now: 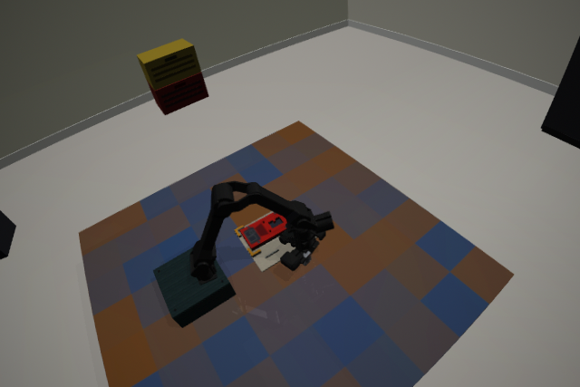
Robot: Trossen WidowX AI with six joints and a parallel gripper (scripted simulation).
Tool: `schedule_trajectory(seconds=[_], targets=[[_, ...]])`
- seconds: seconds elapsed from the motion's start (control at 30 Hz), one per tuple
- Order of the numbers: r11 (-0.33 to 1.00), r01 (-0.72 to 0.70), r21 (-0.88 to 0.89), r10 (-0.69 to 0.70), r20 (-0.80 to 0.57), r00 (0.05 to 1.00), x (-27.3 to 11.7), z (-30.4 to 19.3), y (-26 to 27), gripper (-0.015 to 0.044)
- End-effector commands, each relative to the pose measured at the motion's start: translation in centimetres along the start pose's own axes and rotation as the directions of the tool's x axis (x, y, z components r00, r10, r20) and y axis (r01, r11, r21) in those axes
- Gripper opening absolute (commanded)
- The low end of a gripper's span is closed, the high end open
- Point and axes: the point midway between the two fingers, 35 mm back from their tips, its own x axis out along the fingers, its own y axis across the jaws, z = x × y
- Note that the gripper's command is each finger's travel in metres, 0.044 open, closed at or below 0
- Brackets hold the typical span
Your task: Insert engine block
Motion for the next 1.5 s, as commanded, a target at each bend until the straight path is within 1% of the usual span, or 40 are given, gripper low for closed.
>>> schedule_trajectory(seconds=[0.0,1.27,1.37,1.47], targets=[[1.000,0.012,-0.004,-0.012,-0.003,1.000,-1.1,-0.1,-0.4,0.0000],[1.000,0.012,-0.004,-0.012,-0.002,1.000,-13.1,0.8,0.4,0.0000],[1.000,0.012,-0.004,-0.012,-0.002,1.000,-13.1,0.7,0.5,0.0000],[1.000,0.012,-0.004,-0.012,-0.003,1.000,-11.4,-0.6,0.9,0.0000]])
